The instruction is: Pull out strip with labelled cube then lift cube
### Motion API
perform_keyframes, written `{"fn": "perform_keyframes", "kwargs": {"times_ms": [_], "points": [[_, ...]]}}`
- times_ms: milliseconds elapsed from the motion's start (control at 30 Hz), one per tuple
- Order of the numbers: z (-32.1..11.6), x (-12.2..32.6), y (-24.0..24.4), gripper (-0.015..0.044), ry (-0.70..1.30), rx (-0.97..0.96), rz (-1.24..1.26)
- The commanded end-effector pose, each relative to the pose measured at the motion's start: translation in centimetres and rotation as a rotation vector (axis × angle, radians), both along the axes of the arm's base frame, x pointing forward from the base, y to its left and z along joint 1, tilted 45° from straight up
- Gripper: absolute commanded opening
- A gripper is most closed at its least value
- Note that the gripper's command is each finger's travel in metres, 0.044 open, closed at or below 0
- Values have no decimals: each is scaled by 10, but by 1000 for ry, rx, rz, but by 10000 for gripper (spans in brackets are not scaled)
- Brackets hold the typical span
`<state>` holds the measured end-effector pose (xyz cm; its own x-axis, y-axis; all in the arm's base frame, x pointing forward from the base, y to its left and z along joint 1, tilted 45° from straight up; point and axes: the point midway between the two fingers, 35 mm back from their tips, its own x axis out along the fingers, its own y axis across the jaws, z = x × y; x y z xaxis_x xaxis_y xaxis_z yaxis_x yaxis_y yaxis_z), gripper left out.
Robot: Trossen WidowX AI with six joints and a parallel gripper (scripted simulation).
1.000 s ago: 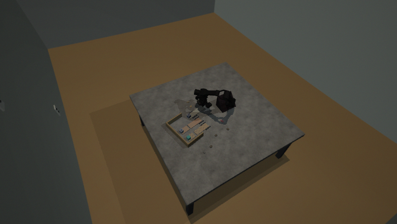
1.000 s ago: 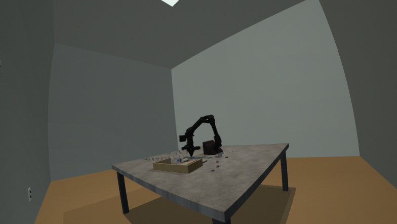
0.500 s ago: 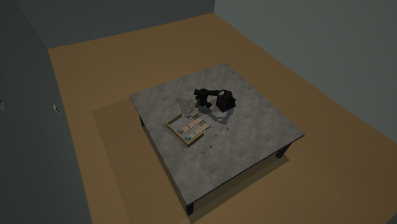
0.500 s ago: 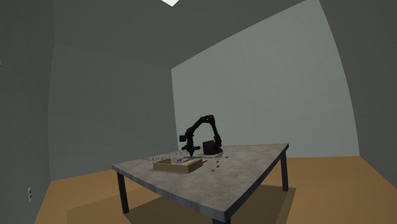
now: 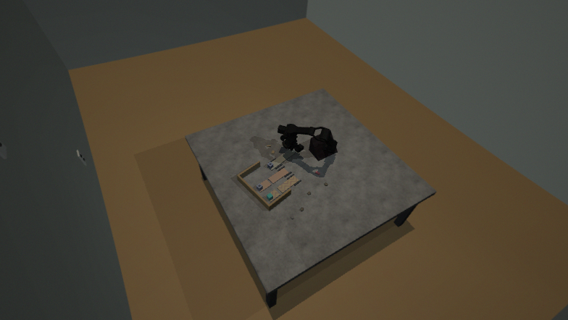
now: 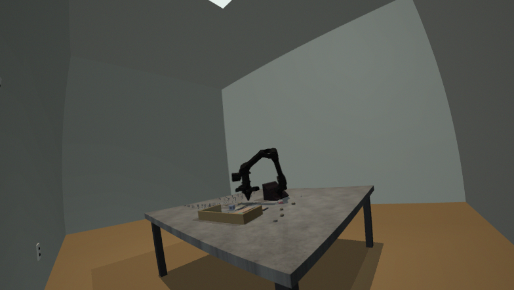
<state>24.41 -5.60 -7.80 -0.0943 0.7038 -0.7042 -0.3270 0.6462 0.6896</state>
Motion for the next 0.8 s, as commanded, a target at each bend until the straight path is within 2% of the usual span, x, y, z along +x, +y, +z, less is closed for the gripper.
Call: {"fn": "perform_keyframes", "kwargs": {"times_ms": [0, 67, 200, 633, 767], "points": [[14, 6, -15, 0, -16, -12, 5], [14, 6, -15, 0, -16, -12, 5], [17, 27, -10, 105, -89, -2, 78], [27, 71, 1, 440, -96, 0, 83], [30, 85, 5, 440, -96, 0, 83]]}}
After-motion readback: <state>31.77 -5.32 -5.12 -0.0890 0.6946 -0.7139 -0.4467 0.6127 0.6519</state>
